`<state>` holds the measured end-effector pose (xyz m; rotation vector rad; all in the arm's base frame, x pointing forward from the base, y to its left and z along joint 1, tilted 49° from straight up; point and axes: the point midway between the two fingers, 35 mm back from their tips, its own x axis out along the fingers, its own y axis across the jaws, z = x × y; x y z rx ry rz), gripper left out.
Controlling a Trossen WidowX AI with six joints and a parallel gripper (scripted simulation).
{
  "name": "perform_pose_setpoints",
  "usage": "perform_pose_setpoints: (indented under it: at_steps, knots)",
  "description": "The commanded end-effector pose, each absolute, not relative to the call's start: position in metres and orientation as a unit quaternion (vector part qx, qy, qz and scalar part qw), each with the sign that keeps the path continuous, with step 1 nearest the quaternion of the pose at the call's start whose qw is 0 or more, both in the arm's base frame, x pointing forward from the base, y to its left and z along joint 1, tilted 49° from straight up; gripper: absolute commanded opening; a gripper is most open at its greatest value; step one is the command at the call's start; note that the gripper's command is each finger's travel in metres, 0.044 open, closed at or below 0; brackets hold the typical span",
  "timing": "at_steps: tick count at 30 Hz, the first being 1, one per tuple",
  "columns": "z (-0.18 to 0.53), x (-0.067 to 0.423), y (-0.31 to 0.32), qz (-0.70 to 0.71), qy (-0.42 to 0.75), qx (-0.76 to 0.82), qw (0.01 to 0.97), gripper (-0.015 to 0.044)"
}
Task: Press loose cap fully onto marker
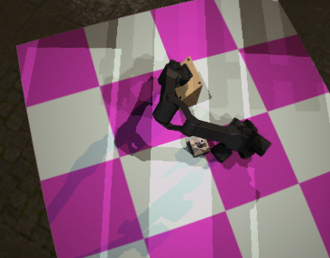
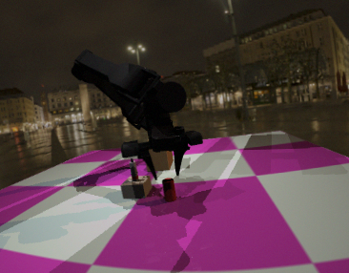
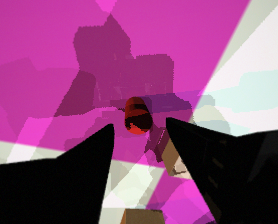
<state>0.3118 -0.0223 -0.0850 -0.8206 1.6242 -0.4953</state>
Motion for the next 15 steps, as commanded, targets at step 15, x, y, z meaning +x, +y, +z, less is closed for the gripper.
perform_pose_setpoints:
  at_steps: [15]
  knots:
    - [-0.106,0.309,-0.045,-0.212,0.698,-0.356,0.584,0.0246]
